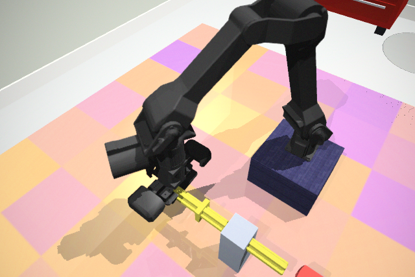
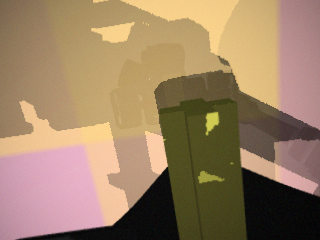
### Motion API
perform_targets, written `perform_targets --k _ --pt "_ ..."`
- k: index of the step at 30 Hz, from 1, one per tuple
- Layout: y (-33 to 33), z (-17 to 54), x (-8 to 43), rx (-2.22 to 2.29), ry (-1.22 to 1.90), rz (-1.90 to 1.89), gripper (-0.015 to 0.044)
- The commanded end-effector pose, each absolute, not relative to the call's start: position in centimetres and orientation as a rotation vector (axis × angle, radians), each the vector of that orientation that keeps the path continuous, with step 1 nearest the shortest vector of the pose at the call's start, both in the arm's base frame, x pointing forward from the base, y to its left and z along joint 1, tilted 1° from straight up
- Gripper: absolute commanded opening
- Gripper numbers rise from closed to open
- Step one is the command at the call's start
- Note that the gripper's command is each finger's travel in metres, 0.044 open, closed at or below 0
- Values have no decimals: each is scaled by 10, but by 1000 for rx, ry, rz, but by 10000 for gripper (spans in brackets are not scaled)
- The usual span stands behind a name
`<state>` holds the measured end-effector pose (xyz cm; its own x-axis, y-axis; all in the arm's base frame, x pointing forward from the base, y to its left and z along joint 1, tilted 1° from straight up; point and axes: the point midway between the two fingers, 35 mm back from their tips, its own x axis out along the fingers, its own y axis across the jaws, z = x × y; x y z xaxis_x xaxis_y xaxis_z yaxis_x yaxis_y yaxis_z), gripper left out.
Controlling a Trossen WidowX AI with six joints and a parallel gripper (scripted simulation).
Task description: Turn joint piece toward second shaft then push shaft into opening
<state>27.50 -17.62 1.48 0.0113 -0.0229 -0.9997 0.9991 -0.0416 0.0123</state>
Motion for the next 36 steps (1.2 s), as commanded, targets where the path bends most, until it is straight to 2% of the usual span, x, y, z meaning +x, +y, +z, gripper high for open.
perform_targets --k 1,36 --pt "-170 13 276 1231 1162 -1243 0" --pt "-118 12 278 1235 1166 -1240 0"
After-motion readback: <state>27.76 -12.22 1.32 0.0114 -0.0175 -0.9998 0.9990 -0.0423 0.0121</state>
